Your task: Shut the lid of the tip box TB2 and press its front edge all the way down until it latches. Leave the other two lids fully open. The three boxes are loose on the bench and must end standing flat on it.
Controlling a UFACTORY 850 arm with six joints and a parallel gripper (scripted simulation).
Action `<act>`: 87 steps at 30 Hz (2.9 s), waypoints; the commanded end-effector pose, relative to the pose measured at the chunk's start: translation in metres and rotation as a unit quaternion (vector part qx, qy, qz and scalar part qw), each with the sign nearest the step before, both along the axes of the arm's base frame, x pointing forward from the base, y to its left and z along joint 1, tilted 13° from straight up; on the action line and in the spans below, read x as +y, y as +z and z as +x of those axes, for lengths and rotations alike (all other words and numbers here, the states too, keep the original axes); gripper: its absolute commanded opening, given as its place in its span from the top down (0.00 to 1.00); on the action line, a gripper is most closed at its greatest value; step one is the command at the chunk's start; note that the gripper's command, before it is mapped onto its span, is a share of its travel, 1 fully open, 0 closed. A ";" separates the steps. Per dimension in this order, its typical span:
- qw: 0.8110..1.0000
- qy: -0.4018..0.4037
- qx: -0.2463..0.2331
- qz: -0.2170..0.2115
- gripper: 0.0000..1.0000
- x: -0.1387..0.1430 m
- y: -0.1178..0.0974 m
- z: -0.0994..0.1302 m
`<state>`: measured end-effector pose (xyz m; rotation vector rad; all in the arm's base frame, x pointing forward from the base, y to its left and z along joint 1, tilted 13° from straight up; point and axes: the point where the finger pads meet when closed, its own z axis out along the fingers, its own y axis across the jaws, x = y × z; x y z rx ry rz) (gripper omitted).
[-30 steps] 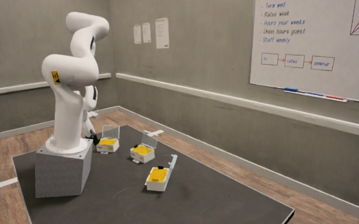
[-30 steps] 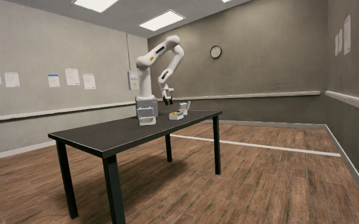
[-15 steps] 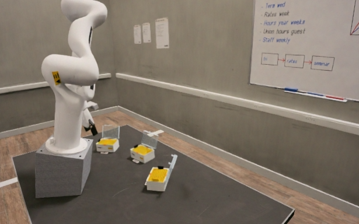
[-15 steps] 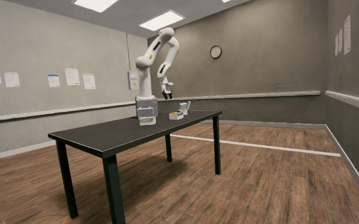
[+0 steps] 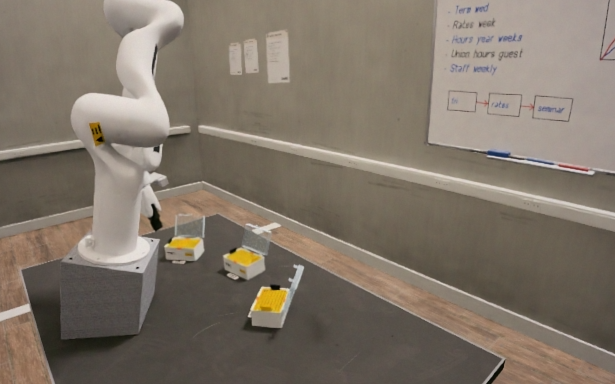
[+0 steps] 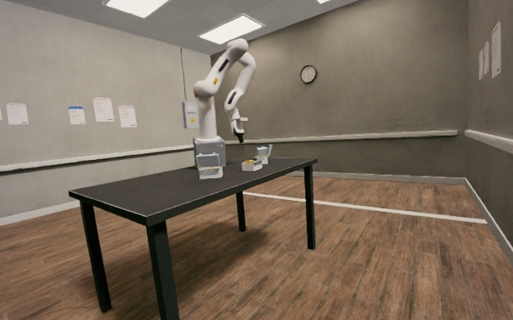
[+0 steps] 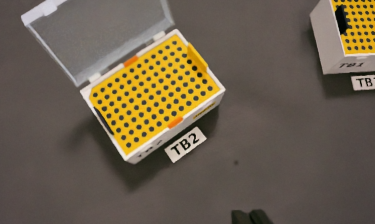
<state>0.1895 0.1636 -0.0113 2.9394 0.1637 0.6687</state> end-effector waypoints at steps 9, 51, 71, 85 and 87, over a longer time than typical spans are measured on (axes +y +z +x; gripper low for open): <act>0.998 0.054 0.032 -0.021 1.00 0.012 0.003 0.016; 0.946 0.266 0.156 -0.104 1.00 0.126 0.029 0.166; 0.946 0.266 0.156 -0.104 1.00 0.166 0.038 0.219; 0.946 0.266 0.156 -0.104 1.00 0.166 0.038 0.219; 0.946 0.266 0.156 -0.104 1.00 0.166 0.038 0.219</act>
